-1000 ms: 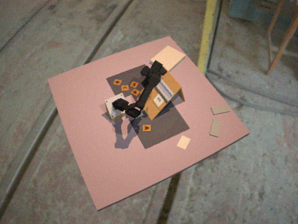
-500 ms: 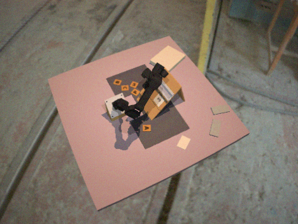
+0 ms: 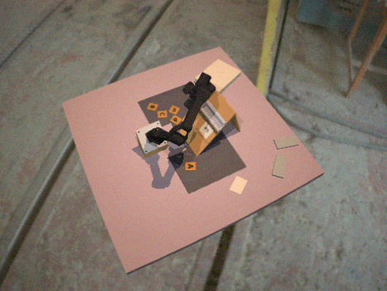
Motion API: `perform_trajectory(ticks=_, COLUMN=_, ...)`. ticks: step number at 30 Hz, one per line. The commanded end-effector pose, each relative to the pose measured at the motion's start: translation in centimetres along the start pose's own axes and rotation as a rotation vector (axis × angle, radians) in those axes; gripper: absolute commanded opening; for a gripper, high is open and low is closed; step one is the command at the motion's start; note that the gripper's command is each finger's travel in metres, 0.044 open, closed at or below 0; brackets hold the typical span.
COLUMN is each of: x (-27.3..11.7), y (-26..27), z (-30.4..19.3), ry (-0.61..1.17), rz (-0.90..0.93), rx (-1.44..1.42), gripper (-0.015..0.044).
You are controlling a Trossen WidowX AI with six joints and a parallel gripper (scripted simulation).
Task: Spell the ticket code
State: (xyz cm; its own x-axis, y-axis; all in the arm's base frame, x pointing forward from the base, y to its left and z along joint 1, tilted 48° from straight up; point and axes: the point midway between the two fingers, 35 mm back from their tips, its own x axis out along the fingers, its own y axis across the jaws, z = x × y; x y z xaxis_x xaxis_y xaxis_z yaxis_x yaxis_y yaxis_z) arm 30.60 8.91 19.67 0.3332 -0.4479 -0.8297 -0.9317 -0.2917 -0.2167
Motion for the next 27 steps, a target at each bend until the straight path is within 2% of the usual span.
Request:
perform_trajectory(ticks=1, x=5.9, y=0.7, z=3.6, ry=0.044, rz=0.111, rx=-0.048, gripper=0.034)
perform_trajectory(ticks=9, x=15.6, y=5.3, z=8.8, ry=0.118, rz=0.29, rx=-0.133, gripper=0.034)
perform_trajectory(ticks=17, x=23.0, y=14.0, z=11.9, ry=0.194, rz=0.46, rx=-0.219, gripper=0.034)
perform_trajectory(ticks=20, x=24.1, y=16.2, z=12.2, ry=0.212, rz=0.496, rx=-0.238, gripper=0.034)
perform_trajectory(ticks=27, x=24.1, y=15.9, z=11.7, ry=0.213, rz=0.496, rx=-0.239, gripper=0.034)
